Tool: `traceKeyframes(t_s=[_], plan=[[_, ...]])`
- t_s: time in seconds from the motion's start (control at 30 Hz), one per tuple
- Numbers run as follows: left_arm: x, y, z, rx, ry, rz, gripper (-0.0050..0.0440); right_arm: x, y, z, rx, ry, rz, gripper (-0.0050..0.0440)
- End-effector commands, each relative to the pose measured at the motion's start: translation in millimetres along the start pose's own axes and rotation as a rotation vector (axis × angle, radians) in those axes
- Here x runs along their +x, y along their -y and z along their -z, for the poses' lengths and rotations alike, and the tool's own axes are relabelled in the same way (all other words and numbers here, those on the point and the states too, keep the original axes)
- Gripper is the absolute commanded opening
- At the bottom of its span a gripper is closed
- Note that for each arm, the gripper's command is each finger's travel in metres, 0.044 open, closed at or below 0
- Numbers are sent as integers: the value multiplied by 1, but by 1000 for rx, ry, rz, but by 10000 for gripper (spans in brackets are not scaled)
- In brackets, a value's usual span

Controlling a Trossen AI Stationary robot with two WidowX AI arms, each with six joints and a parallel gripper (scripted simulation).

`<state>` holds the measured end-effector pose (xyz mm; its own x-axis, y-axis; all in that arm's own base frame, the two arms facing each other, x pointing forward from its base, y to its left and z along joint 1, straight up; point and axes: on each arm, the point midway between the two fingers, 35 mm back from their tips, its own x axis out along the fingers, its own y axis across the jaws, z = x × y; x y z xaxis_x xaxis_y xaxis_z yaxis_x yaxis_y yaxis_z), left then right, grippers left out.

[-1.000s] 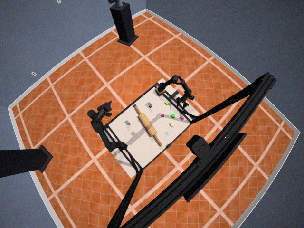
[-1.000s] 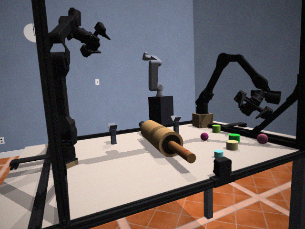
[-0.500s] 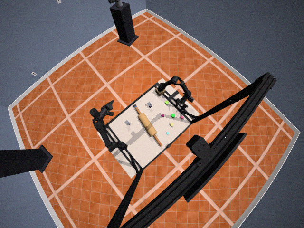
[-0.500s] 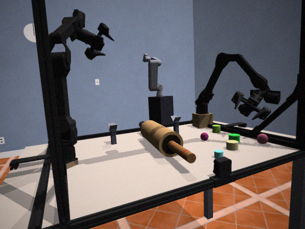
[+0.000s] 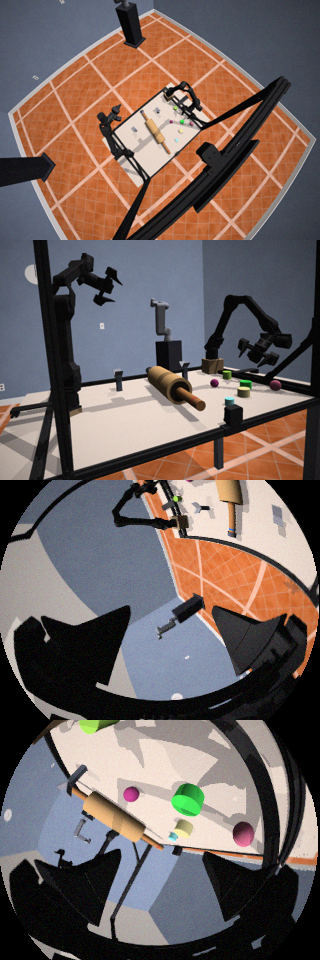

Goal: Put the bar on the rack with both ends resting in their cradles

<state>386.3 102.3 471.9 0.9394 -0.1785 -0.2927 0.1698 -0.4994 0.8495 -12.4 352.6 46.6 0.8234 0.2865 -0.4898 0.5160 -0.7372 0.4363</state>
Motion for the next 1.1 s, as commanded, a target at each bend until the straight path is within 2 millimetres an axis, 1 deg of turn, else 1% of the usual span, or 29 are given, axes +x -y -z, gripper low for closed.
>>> traceKeyframes(t_s=[0.0, 0.03, 0.3, 0.4, 0.53, 0.6, 0.83, 1.07], plan=[[7, 5, -2, -65, 7, 14, 440, 10, -6, 7, 80, 41, -11, 440], [7, 5, -2, -65, 7, 14, 440, 10, -6, 7, 80, 41, -11, 440], [20, 14, -7, -229, 16, 42, 440, 42, -24, 16, 278, 149, -64, 440], [26, 18, -10, -297, 19, 54, 440, 55, -33, 19, 363, 191, -87, 440], [29, 23, -9, -376, 0, 66, 440, 77, -49, 24, 489, 244, -132, 440], [29, 23, -9, -376, 0, 66, 440, 77, -49, 24, 489, 244, -132, 440], [35, 32, -6, -524, -43, 85, 440, 117, -85, 32, 736, 330, -223, 440], [40, 43, -2, -686, -94, 98, 440, 156, -130, 36, 1012, 399, -326, 440]])
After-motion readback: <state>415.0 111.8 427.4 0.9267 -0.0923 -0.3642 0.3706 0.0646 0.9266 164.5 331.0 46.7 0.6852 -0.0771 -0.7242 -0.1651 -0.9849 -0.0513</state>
